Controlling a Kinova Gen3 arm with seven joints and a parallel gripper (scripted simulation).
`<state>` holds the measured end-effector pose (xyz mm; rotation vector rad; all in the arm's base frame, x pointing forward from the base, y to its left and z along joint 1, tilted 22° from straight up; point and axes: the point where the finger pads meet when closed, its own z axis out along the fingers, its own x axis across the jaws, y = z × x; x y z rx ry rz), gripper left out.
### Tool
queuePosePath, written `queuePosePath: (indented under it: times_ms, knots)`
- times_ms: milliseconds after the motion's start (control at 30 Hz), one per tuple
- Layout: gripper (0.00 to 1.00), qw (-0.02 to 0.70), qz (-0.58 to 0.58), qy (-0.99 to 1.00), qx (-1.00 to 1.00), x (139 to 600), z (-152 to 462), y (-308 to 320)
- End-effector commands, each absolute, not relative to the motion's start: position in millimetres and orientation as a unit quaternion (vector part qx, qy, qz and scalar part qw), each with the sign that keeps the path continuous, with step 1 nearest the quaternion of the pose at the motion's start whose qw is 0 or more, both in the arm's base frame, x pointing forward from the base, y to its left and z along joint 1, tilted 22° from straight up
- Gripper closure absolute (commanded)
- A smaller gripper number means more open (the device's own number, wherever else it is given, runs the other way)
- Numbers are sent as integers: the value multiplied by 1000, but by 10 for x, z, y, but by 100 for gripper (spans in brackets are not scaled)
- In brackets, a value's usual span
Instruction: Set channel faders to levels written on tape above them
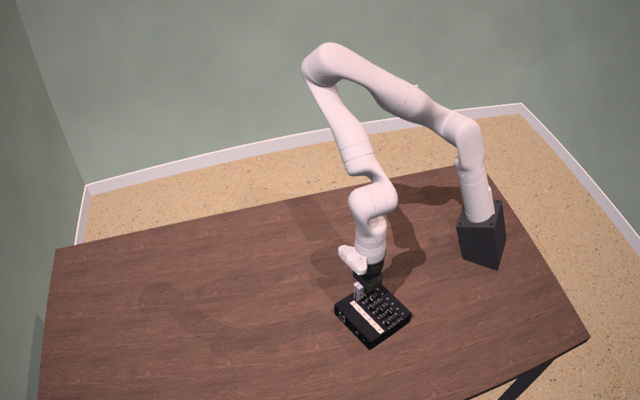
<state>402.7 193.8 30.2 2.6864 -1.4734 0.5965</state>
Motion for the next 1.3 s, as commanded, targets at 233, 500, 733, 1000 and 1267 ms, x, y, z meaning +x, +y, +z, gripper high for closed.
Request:
queuePosePath:
  times_ms: [233,500,733,1000,1267]
  knots:
    - [100,8,190,-475,859,4028,289,1934]
    - [100,8,190,-475,859,4039,256,1927]
    - [100,8,190,-475,859,4051,222,1920]
    - [100,8,190,-475,859,4064,184,1912]
    - [100,8,190,-475,859,4065,180,1911]
